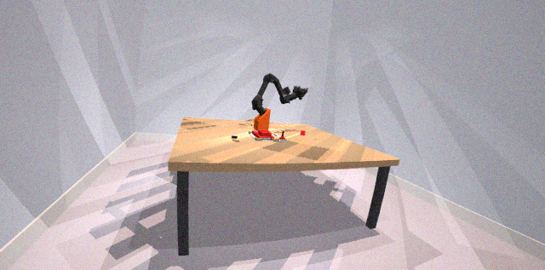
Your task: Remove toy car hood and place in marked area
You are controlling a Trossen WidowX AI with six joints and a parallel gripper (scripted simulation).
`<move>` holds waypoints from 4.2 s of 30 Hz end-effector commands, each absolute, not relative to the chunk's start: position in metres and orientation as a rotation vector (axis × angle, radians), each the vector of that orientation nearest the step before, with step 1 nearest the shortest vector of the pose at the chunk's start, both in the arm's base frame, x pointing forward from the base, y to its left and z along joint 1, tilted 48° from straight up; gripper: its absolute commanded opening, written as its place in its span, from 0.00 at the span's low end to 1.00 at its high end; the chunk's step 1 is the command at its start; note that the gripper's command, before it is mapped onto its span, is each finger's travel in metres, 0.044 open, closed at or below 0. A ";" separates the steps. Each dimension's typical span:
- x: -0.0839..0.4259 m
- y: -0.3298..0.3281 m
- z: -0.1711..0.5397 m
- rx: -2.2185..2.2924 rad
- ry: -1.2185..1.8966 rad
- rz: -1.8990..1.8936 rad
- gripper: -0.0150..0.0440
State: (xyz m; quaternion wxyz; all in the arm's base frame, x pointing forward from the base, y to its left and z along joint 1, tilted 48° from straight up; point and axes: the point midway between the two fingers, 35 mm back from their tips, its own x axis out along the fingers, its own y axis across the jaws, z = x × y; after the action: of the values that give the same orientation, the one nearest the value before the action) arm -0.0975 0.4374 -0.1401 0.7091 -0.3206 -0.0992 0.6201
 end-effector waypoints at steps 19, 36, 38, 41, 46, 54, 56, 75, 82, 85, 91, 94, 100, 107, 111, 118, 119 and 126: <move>0.071 0.457 -0.135 -0.855 0.069 1.019 1.00; 0.223 0.398 -0.121 -0.879 0.425 0.646 1.00; 0.240 0.385 -0.118 -0.882 0.470 0.596 1.00; 0.265 0.365 -0.113 -0.884 0.536 0.517 1.00; 0.306 0.323 -0.100 -0.875 0.649 0.371 1.00; 0.355 0.244 -0.075 -0.846 0.836 0.131 1.00; 0.364 0.222 -0.067 -0.835 0.885 0.069 1.00; 0.367 0.005 0.027 -0.688 1.324 -0.507 1.00; 0.342 -0.053 0.064 -0.633 1.441 -0.663 1.00; 0.341 -0.054 0.065 -0.632 1.443 -0.665 1.00; 0.341 -0.055 0.064 -0.632 1.443 -0.665 1.00; 0.341 -0.057 0.063 -0.632 1.443 -0.665 1.00; 0.342 -0.060 0.060 -0.632 1.443 -0.665 1.00; 0.342 -0.063 0.056 -0.632 1.443 -0.665 1.00; 0.342 -0.065 0.055 -0.631 1.443 -0.665 1.00; 0.342 -0.069 0.051 -0.631 1.443 -0.665 1.00; 0.342 -0.069 0.051 -0.631 1.443 -0.665 1.00; 0.342 -0.073 0.048 -0.632 1.443 -0.665 1.00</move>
State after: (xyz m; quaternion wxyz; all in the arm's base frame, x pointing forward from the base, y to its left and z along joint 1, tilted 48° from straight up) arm 0.3423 -0.0711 0.0493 0.6574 -0.2760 0.6368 -0.2935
